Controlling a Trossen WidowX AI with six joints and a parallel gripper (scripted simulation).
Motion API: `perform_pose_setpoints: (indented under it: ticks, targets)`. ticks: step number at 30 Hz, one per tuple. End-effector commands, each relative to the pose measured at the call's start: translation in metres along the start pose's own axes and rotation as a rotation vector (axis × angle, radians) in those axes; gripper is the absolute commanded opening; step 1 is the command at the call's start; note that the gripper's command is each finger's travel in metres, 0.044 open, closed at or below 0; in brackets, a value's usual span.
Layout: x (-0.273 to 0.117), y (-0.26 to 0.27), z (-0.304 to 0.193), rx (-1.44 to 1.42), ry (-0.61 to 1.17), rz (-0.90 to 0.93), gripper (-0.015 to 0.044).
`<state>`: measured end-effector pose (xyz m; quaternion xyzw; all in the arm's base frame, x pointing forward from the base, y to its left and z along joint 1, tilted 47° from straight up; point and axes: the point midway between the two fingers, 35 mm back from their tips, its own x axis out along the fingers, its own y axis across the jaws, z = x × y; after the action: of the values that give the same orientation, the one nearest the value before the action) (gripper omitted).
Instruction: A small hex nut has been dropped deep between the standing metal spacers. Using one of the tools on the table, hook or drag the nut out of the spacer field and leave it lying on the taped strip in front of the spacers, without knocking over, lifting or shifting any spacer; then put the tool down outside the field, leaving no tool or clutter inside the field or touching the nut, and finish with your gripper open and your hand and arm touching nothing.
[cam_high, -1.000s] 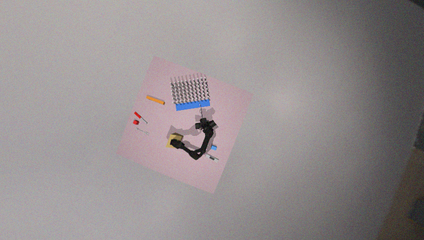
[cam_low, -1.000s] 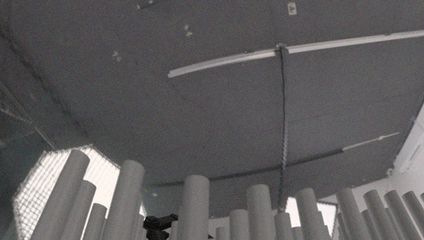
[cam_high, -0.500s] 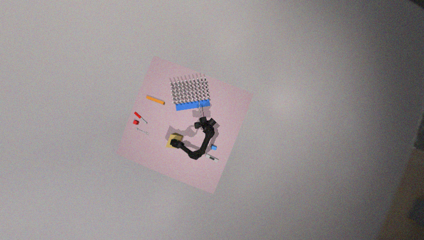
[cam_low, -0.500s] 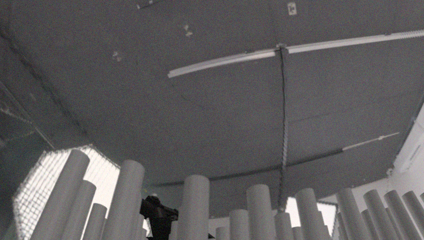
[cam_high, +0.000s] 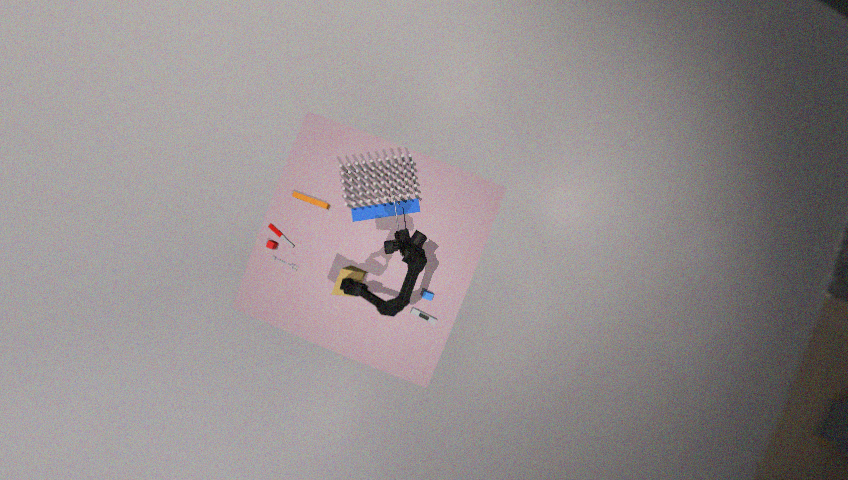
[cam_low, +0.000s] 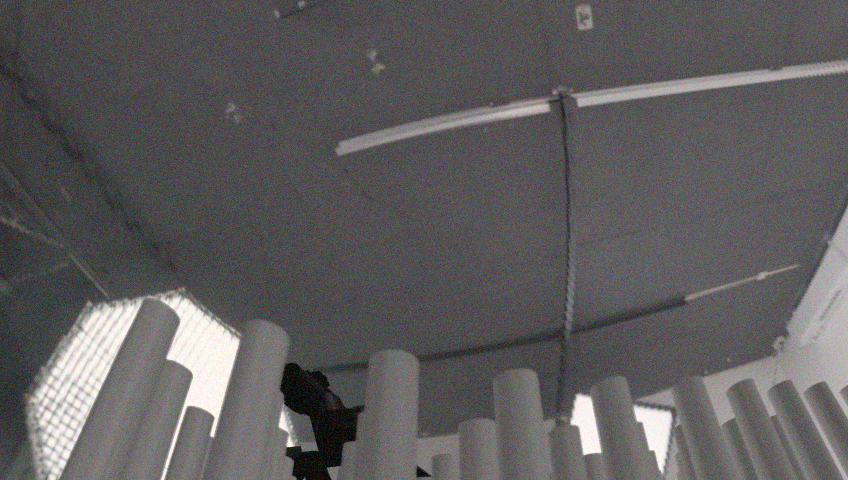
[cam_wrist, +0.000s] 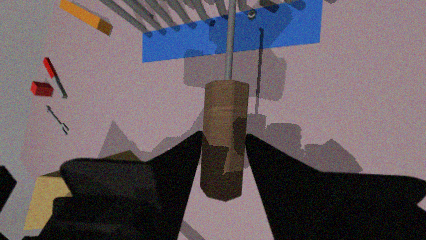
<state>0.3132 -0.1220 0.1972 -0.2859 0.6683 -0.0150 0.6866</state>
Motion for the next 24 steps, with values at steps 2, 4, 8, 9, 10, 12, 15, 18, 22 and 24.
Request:
perform_pose_setpoints:
  ticks: [2,4,8,9,10,12,15,18,22,24]
  targets:
    - [0.013,0.029,0.030,0.024,0.011,0.039,0.0000]
    - [0.016,0.039,0.040,0.038,0.015,0.044,0.0000]
    - [0.023,0.061,0.060,0.067,0.024,0.051,0.0000]
    - [0.024,0.067,0.065,0.074,0.026,0.053,0.0000]
    - [0.026,0.073,0.070,0.081,0.029,0.054,0.0000]
    - [0.031,0.084,0.076,0.067,0.044,0.050,0.0000]
    - [0.035,0.096,0.082,0.061,0.058,0.044,0.0000]
    - [0.041,0.112,0.090,0.059,0.075,0.035,0.0000]
    - [0.046,0.133,0.099,0.090,0.088,0.030,0.0000]
    - [0.048,0.144,0.103,0.128,0.091,0.033,0.0000]
